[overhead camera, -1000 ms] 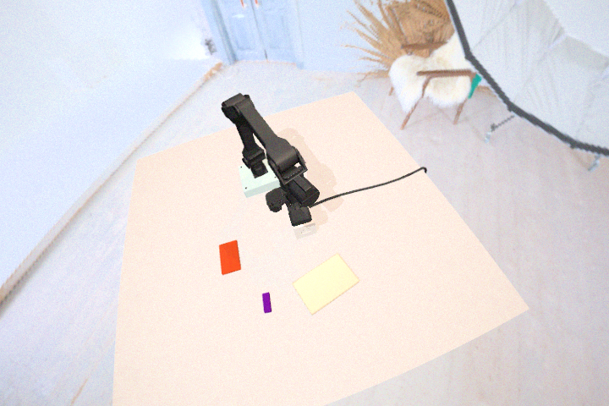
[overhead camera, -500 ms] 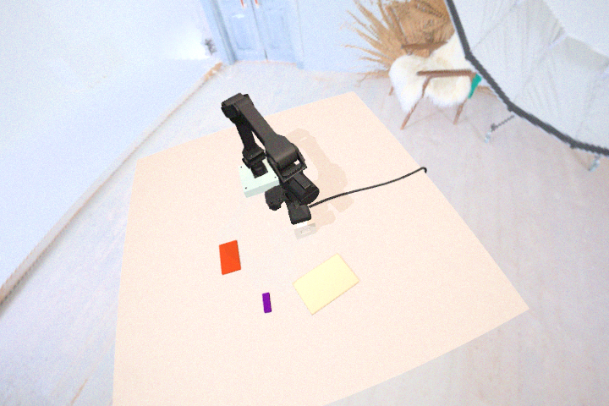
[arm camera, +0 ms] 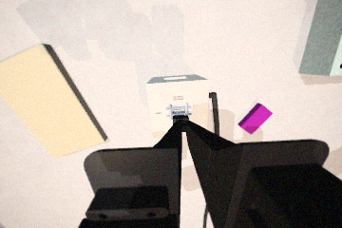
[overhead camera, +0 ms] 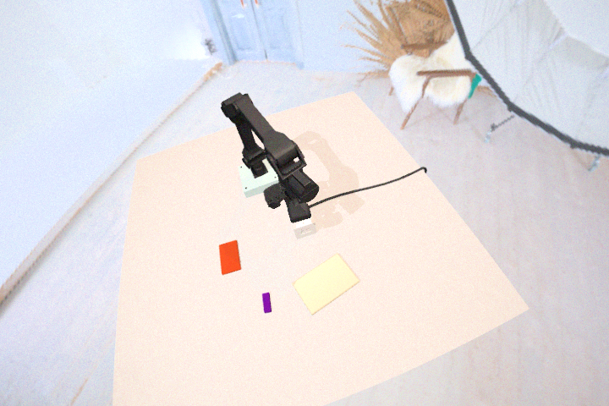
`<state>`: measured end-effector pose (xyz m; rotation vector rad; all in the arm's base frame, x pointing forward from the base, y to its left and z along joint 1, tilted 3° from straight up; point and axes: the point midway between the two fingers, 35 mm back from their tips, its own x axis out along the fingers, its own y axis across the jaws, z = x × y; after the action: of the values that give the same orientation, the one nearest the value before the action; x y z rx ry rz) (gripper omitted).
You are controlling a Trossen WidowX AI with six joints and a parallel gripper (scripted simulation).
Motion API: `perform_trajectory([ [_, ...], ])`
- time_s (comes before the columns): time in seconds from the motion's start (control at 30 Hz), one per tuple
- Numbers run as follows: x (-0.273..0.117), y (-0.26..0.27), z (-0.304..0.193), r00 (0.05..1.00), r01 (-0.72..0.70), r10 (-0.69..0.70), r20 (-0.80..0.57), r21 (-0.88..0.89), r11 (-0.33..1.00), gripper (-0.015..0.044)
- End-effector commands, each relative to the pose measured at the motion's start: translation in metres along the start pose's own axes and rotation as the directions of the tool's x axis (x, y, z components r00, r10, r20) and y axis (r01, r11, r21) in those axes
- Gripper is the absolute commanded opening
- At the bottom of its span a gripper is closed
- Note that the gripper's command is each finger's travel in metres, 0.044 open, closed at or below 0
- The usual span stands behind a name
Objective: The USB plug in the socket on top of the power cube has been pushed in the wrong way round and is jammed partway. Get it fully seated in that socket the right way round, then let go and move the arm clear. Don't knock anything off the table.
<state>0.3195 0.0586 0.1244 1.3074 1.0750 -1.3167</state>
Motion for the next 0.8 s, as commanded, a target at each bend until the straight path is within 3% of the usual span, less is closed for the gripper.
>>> perform_trajectory([
  [0.0,-0.0047,0.0014,-0.0006,1.0,-0.006,0.006,-0.002,0.003,1.0,0.0],
  [0.37,-0.0061,0.0007,-0.0003,1.0,-0.003,0.003,-0.001,-0.024,1.0,0.0],
  [0.77,-0.005,0.0002,-0.0001,1.0,-0.001,0.001,0.0,-0.322,0.947,0.0],
])
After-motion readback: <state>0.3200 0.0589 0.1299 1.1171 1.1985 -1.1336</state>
